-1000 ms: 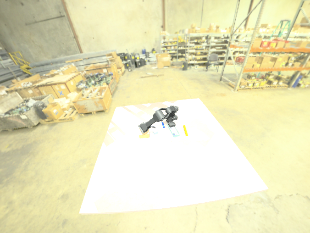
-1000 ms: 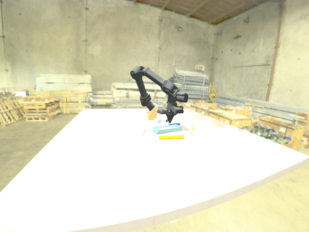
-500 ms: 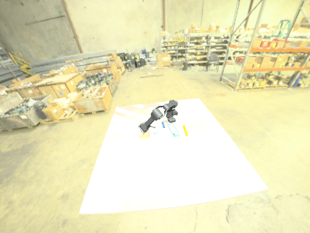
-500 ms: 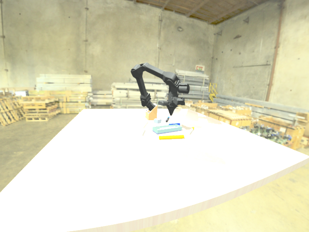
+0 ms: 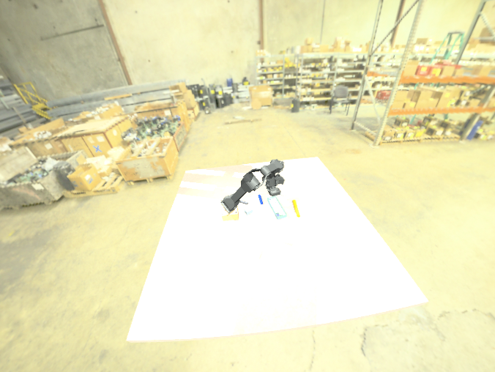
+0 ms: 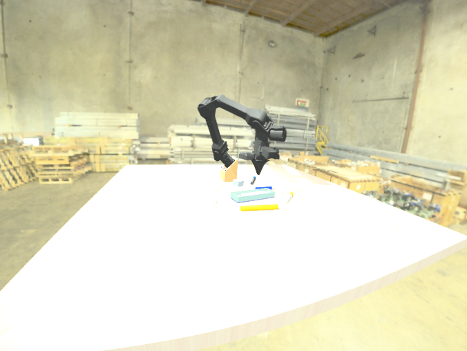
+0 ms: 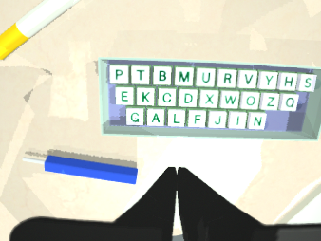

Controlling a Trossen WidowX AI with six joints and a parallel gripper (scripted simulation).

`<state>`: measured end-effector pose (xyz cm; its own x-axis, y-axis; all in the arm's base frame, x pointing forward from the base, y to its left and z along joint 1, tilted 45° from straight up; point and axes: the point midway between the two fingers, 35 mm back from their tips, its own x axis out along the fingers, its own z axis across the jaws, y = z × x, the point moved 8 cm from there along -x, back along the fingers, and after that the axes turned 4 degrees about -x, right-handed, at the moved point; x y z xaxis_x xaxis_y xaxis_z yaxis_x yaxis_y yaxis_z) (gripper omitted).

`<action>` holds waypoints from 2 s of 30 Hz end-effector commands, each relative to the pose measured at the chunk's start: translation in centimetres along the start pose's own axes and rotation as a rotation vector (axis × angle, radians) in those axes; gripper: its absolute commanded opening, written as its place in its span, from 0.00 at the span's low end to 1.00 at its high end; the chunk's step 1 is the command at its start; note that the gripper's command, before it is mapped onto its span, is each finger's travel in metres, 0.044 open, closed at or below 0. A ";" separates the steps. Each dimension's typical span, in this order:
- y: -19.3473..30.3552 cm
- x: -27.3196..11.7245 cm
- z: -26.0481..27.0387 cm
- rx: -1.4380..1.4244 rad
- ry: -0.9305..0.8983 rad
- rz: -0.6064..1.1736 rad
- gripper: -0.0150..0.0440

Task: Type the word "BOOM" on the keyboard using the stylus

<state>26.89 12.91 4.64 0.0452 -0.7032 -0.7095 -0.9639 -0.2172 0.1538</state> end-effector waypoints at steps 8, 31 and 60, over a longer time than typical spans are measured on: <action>0.4 0.5 0.4 -0.121 -0.044 -0.003 0.48; 5.1 4.6 4.3 -1.419 -0.357 -0.445 0.51; 5.1 6.5 4.3 -1.419 -0.357 -0.444 0.51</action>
<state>21.13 10.34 -1.98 -0.0101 -0.2581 -0.9661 0.1559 -0.9547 0.2534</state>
